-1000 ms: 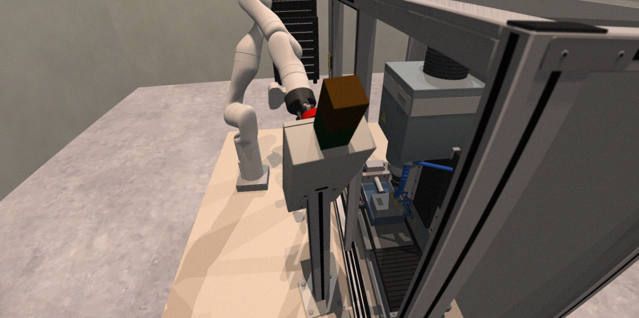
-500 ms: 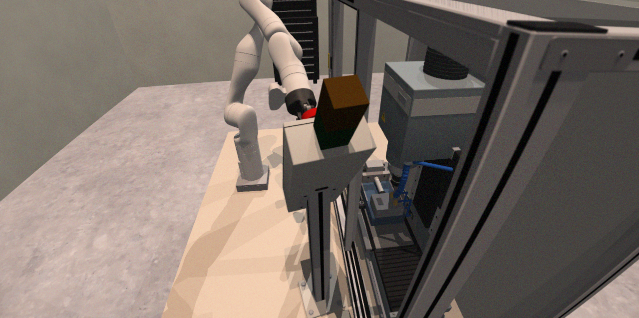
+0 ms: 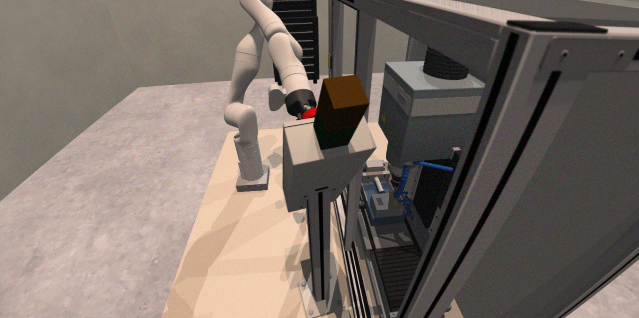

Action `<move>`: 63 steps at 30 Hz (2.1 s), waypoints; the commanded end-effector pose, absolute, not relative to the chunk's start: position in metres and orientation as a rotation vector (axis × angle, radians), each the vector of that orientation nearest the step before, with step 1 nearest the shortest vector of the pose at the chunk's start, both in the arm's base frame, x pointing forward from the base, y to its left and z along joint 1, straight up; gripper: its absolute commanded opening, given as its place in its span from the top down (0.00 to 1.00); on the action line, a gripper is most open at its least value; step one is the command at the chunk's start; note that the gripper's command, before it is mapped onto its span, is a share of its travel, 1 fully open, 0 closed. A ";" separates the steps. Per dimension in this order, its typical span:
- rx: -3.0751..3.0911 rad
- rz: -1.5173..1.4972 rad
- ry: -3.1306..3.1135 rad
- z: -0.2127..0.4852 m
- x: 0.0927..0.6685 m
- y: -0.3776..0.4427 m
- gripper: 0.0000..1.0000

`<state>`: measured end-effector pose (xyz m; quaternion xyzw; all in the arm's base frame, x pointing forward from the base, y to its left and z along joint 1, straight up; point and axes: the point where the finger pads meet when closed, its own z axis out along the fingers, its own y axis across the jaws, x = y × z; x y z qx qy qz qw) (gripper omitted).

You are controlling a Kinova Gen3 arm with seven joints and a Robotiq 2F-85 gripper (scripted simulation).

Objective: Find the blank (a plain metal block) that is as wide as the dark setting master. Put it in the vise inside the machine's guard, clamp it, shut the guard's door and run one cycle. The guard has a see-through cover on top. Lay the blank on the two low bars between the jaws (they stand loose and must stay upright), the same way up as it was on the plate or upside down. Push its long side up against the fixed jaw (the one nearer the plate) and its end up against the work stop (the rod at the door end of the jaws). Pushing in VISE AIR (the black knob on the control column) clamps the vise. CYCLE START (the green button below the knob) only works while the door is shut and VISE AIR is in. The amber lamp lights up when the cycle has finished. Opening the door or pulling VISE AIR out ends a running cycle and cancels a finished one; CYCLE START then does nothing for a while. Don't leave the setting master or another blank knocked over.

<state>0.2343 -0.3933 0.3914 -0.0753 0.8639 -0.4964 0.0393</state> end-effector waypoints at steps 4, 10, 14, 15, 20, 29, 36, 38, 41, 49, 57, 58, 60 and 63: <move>-0.225 -1.519 2.640 0.391 0.235 -0.396 0.90; -0.225 -1.519 2.640 0.391 0.235 -0.396 0.90; -0.226 -1.522 2.644 0.391 0.234 -0.397 0.90; -0.226 -1.521 2.643 0.390 0.235 -0.397 0.90; -0.225 -1.519 2.640 0.389 0.235 -0.399 0.90; -0.225 -1.519 2.640 0.389 0.235 -0.399 0.90; -0.225 -1.519 2.640 0.388 0.236 -0.401 0.90; -0.225 -1.519 2.640 0.388 0.236 -0.401 0.90; -0.225 -1.519 2.640 0.388 0.236 -0.401 0.90; -0.225 -1.521 2.643 0.387 0.235 -0.402 0.90; -0.225 -1.519 2.640 0.386 0.236 -0.403 0.90; -0.225 -1.519 2.640 0.386 0.236 -0.403 0.90; -0.225 -1.519 2.640 0.386 0.236 -0.403 0.90; -0.225 -1.519 2.640 0.386 0.236 -0.403 0.90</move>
